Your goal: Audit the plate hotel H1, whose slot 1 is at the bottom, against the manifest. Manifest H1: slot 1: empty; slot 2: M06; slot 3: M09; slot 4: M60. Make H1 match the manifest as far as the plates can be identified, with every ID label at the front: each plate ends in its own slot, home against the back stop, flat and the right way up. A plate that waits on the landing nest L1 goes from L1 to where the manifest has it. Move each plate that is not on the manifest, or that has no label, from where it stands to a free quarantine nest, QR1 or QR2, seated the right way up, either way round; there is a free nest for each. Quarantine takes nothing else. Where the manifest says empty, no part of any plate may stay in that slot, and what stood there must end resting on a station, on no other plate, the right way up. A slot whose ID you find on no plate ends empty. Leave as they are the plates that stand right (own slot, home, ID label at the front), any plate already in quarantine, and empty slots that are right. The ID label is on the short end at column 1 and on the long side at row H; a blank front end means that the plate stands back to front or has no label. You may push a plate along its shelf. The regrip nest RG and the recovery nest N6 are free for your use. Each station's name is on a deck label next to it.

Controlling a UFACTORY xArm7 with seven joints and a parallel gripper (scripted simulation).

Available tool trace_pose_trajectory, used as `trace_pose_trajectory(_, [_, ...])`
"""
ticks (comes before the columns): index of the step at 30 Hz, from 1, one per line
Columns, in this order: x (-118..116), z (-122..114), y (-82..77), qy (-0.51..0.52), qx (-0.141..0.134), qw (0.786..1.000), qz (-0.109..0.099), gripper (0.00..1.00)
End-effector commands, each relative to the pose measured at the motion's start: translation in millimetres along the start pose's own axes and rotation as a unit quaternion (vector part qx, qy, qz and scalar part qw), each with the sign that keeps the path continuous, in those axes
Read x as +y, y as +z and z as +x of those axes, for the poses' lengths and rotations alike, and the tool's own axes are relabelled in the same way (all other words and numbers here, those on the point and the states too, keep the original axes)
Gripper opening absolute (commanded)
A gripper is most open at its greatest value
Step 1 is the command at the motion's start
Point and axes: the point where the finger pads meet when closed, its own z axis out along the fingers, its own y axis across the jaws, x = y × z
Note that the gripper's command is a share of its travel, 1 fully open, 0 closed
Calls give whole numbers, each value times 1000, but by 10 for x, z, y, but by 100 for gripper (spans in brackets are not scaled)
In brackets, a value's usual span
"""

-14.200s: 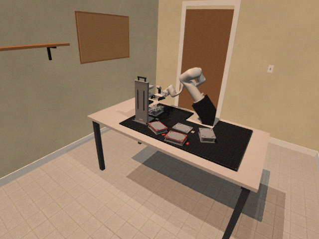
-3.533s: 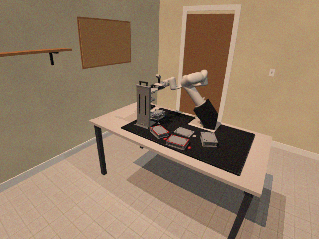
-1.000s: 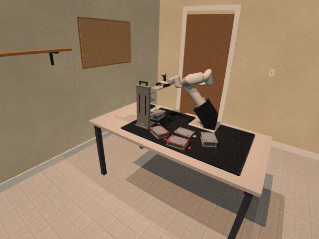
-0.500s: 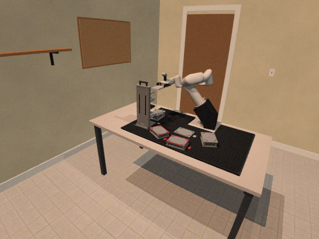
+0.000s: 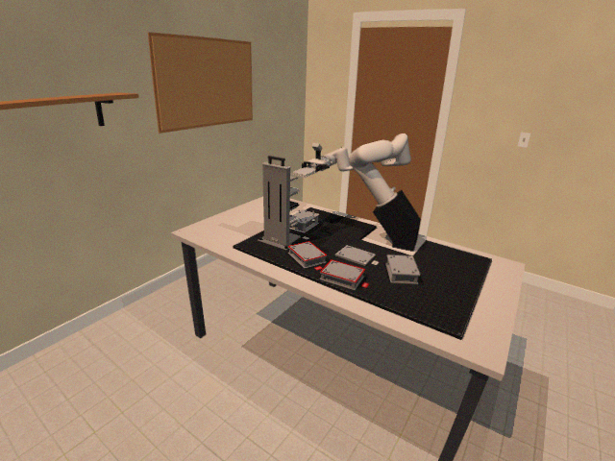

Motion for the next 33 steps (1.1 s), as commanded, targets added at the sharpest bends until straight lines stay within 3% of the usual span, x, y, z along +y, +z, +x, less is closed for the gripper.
trace_pose_trajectory(1, [1,-42,-1,-1,-1,1000,0,0])
trace_pose_trajectory(33, [1,-508,0,-1,-1,1000,0,0])
